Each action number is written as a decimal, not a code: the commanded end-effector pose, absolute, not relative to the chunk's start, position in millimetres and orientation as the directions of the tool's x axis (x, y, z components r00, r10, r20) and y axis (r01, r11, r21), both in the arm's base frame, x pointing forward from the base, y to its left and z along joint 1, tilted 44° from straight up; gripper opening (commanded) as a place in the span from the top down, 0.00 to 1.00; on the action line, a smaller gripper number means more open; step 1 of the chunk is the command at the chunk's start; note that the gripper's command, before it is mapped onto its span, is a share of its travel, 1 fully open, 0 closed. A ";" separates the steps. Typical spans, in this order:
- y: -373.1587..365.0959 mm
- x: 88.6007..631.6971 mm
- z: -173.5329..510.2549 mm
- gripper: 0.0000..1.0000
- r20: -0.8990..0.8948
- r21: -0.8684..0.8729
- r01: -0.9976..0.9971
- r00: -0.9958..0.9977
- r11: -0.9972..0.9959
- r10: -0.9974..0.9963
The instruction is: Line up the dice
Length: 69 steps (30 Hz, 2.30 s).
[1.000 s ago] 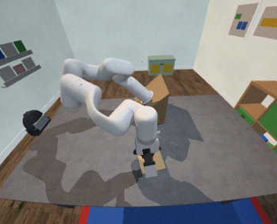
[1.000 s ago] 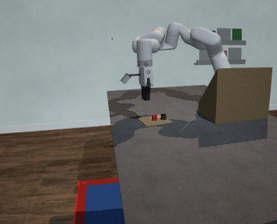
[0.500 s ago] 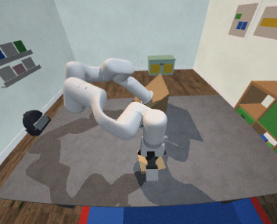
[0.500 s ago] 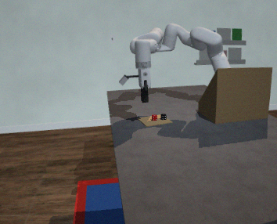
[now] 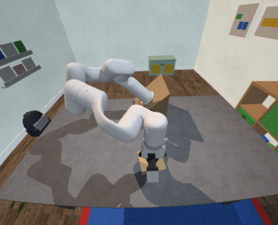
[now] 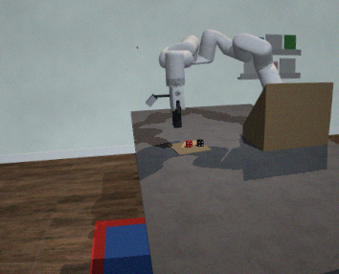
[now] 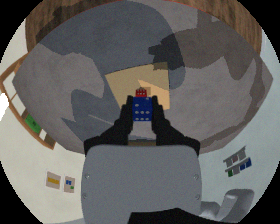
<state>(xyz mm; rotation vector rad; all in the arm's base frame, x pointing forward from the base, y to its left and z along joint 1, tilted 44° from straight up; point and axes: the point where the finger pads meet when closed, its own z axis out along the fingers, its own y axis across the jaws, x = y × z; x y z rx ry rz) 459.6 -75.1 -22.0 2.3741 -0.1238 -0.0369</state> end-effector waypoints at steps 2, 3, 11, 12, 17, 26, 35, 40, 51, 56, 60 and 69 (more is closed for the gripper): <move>-89.0 459.7 -37.9 0.79 0.012 0.691 -0.079 0.995 -0.719 -0.097; -92.2 459.4 -41.4 0.79 0.012 0.691 -0.079 0.995 -0.719 -0.097; -112.1 458.0 -62.7 0.79 0.012 0.691 -0.079 0.995 -0.719 -0.097; -115.1 457.8 -65.9 0.79 0.012 0.691 -0.079 0.995 -0.719 -0.097; -126.8 456.9 -78.3 0.79 0.012 0.691 -0.079 0.995 -0.719 -0.097; -131.9 456.5 -83.8 0.79 0.012 0.691 -0.079 0.995 -0.719 -0.097; -131.9 456.5 -83.8 0.79 0.012 0.691 -0.079 0.995 -0.719 -0.097; -131.9 456.5 -83.8 0.79 0.012 0.691 -0.079 0.995 -0.719 -0.097; -131.9 456.5 -83.8 0.79 0.012 0.691 -0.079 0.995 -0.719 -0.097; -131.9 456.5 -83.8 0.79 0.012 0.691 -0.079 0.995 -0.719 -0.097; -131.9 456.5 -83.8 0.79 0.012 0.691 -0.079 0.995 -0.719 -0.097; -131.4 456.8 -84.3 0.79 0.012 0.691 -0.079 0.995 -0.719 -0.097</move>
